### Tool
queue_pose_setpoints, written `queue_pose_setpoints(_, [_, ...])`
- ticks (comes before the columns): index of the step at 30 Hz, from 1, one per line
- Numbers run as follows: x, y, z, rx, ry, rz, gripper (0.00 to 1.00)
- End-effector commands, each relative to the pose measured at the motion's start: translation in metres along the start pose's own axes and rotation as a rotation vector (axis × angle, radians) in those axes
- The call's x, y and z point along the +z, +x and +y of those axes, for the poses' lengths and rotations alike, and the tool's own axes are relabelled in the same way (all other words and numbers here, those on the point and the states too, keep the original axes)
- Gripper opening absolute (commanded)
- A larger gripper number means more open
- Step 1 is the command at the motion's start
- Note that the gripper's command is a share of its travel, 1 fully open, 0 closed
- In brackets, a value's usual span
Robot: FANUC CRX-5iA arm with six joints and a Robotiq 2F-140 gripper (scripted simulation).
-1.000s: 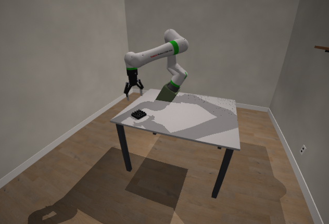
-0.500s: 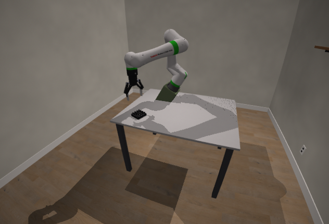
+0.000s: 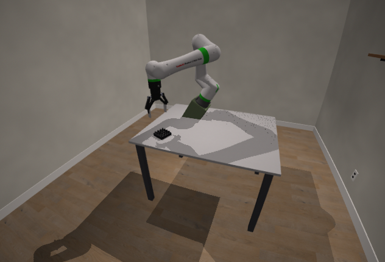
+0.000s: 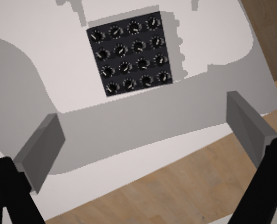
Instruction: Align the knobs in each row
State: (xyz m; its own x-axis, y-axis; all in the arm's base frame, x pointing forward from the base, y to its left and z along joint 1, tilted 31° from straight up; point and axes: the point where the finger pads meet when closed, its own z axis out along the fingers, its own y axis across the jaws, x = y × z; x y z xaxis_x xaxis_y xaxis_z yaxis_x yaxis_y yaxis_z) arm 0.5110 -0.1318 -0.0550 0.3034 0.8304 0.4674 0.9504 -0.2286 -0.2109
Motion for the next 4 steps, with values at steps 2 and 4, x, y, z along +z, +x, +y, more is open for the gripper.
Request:
queue_pose_setpoints(2, [-0.0002, -0.0001, 0.0001, 0.0, 0.0, 0.0, 1.0])
queue_pose_setpoints(4, [-0.0002, -0.0001, 0.0001, 0.0, 0.0, 0.0, 1.0])
